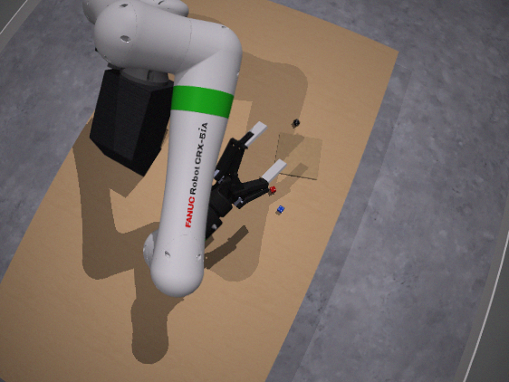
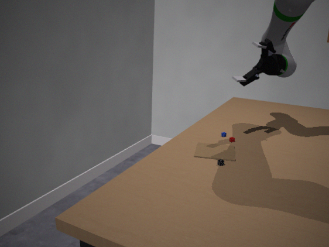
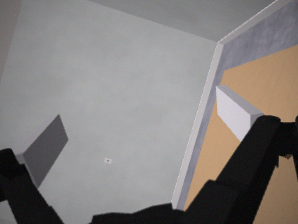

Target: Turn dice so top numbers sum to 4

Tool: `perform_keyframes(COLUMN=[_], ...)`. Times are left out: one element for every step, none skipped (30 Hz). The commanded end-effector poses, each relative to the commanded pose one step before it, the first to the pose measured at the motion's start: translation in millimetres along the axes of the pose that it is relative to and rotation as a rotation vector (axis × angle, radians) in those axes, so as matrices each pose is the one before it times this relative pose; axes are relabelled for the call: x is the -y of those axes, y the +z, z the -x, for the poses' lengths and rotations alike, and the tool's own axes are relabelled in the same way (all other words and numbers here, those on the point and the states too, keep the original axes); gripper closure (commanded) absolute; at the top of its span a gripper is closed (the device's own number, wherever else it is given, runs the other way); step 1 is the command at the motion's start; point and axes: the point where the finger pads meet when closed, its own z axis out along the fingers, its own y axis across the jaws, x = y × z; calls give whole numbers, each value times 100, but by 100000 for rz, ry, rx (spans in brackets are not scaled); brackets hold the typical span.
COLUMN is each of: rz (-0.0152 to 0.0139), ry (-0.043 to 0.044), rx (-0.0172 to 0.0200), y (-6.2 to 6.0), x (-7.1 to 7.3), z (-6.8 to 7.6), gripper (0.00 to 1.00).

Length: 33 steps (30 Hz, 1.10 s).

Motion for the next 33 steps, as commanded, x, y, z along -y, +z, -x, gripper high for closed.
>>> perform_keyframes(rz=[30, 0, 0, 0, 0, 0, 0, 0, 0, 0, 0, 0, 0, 0, 0, 0, 0, 154, 988, 2429, 4277, 6371, 2117, 2201, 2716, 1535, 3976, 2932, 2793, 1016, 4693, 2964, 0], ry=[-24, 0, 0, 0, 0, 0, 0, 0, 0, 0, 0, 0, 0, 0, 0, 0, 0, 121, 769, 1841, 3073, 4196, 1297, 1299, 1536, 836, 2058, 1422, 1281, 449, 1955, 1138, 0], rx=[9, 0, 0, 0, 0, 0, 0, 0, 0, 0, 0, 0, 0, 0, 0, 0, 0, 67, 426, 1047, 1842, 2729, 899, 930, 1140, 640, 1644, 1197, 1127, 407, 1855, 1149, 0], y=[-7, 0, 0, 0, 0, 0, 0, 0, 0, 0, 0, 0, 0, 0, 0, 0, 0, 28, 178, 426, 719, 1005, 329, 335, 401, 223, 551, 393, 361, 130, 563, 341, 0], x=[9, 0, 0, 0, 0, 0, 0, 0, 0, 0, 0, 0, 0, 0, 0, 0, 0, -37, -233, -567, -973, -1387, -436, -444, -537, -296, -756, -539, -500, -178, -812, -494, 0], z=[-9, 0, 0, 0, 0, 0, 0, 0, 0, 0, 0, 0, 0, 0, 0, 0, 0, -2, -12, -22, -17, 13, 0, 3, 8, 4, 23, 17, 18, 6, 38, 21, 0], gripper=[0, 0, 0, 0, 0, 0, 0, 0, 0, 0, 0, 0, 0, 0, 0, 0, 0, 0, 0, 0, 0, 0, 0, 0, 0, 0, 0, 0, 0, 0, 0, 0, 0])
